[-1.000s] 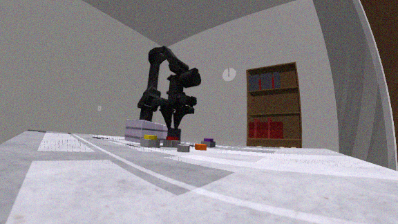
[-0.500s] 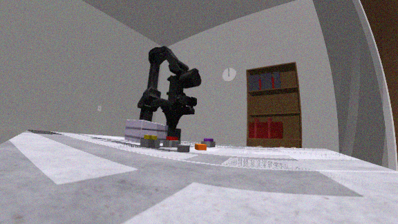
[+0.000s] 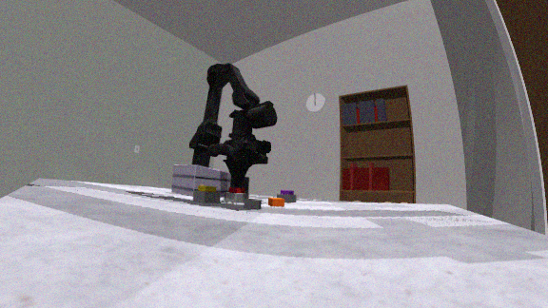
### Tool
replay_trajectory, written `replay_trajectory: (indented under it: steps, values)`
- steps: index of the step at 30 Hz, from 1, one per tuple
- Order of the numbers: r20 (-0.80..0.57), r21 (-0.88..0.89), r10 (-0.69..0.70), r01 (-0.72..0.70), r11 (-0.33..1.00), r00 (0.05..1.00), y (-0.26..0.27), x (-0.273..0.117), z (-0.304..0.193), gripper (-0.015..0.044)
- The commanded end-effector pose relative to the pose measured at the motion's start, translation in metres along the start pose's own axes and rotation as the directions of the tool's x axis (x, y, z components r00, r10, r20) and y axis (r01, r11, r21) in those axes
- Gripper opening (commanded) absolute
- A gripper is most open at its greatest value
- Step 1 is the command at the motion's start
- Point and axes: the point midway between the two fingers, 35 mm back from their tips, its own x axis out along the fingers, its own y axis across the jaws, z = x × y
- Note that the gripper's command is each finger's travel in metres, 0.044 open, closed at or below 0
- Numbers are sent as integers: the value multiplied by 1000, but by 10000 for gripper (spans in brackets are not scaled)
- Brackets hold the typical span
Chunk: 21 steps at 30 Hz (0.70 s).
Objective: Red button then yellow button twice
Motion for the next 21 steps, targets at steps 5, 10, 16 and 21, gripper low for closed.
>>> replay_trajectory:
  steps: [5,10,16,21]
  values:
    - [-3,4,-3,3,1000,1000,0,13,-2,20]
    - [-3,4,-3,3,1000,1000,0,14,-2,20]
    - [-3,4,-3,3,1000,1000,0,14,-2,20]
    - [-3,4,-3,3,1000,1000,0,14,-2,20]
